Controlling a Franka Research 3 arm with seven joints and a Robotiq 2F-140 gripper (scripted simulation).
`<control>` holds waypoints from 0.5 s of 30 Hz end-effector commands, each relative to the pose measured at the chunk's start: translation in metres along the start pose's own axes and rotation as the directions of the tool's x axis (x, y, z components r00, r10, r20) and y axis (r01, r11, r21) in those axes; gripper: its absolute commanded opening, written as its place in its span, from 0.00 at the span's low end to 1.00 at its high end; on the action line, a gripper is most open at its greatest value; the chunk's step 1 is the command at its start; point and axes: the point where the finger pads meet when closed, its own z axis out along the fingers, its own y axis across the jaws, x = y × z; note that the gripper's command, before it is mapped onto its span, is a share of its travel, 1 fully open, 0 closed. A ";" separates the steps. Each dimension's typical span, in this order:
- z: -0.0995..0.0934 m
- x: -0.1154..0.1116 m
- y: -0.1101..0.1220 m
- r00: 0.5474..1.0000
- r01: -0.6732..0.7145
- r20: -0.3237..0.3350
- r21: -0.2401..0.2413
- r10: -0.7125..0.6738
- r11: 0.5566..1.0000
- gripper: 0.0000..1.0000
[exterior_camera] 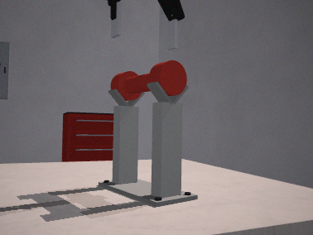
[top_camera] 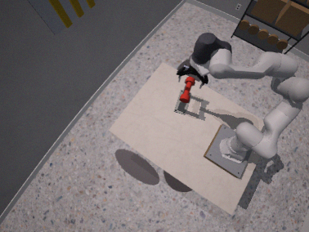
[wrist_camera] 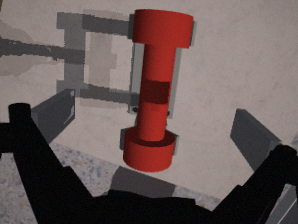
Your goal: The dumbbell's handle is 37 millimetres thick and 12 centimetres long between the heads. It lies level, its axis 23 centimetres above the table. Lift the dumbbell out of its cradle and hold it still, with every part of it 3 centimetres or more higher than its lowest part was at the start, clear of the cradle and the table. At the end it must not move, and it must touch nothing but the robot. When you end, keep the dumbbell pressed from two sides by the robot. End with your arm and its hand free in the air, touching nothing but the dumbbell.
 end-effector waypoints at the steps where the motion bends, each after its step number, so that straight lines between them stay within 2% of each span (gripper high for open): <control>1: 0.034 -0.001 -0.001 1.000 0.008 0.001 0.001 -0.008 1.000 1.00; 3: 0.075 -0.001 -0.001 1.000 0.008 0.002 0.002 -0.008 1.000 1.00; 6: 0.075 -0.001 -0.001 1.000 0.008 0.002 0.002 -0.008 1.000 1.00; 8: 0.094 -0.001 -0.001 1.000 0.008 0.001 0.002 -0.008 1.000 1.00; 15: 0.095 -0.001 -0.001 1.000 0.009 0.001 0.002 -0.009 1.000 1.00</control>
